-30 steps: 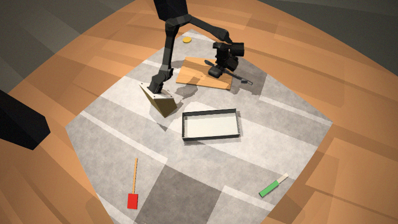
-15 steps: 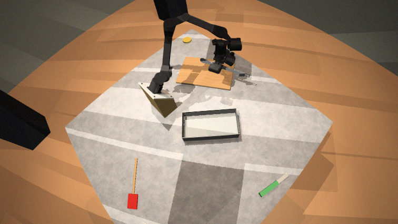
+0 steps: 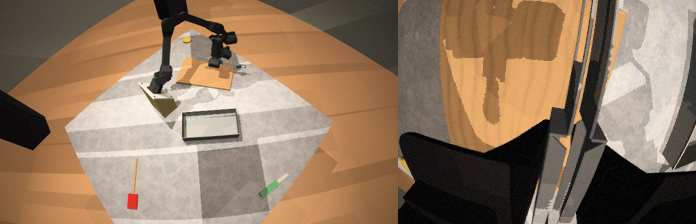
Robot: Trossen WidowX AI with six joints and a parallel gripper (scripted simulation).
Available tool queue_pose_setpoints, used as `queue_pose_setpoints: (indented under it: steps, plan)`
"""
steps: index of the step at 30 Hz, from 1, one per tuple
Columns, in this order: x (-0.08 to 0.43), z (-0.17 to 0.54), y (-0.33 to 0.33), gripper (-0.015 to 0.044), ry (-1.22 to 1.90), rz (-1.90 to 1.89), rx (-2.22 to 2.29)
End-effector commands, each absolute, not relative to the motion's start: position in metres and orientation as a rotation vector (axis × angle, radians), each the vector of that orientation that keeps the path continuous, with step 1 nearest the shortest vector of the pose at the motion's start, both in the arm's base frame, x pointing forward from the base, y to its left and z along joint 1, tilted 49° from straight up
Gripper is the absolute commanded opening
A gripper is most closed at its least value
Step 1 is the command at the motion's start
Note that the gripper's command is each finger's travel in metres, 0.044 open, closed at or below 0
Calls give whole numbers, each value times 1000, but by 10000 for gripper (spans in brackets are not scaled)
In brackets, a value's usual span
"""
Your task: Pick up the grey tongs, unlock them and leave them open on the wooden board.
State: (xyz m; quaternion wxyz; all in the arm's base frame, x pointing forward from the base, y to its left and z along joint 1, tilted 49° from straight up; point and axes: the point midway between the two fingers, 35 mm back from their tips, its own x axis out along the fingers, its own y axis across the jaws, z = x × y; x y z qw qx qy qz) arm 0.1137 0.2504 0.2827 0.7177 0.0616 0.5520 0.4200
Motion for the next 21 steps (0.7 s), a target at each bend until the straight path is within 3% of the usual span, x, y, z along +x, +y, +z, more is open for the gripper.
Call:
queue_pose_setpoints:
  steps: [1,21]
  plan:
    - [104,292,253,-150,1176,956,113]
    - [47,314,263,-150,1018,1104,-45]
